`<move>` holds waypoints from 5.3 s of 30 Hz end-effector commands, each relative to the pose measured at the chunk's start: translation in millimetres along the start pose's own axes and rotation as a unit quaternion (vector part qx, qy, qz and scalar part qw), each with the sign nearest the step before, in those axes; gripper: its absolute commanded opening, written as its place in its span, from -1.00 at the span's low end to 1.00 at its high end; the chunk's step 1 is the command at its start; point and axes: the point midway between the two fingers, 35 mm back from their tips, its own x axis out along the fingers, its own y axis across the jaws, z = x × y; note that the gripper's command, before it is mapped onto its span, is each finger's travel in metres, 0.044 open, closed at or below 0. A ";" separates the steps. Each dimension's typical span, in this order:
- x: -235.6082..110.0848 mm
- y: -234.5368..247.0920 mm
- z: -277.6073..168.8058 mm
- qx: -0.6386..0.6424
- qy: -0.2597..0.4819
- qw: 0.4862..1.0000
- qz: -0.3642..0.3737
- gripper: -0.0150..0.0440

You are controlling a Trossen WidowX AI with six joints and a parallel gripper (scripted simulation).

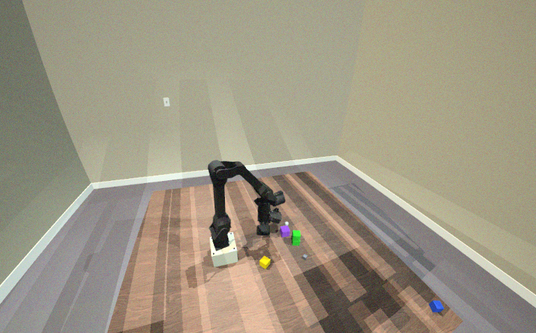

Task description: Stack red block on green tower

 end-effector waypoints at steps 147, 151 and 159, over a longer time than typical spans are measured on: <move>-39.9 -35.4 170.4 0.000 -0.012 1.000 0.002 0.58; -39.9 -35.4 170.4 0.000 -0.012 1.000 0.002 0.93; -39.9 -35.4 170.4 0.000 -0.012 1.000 0.002 1.00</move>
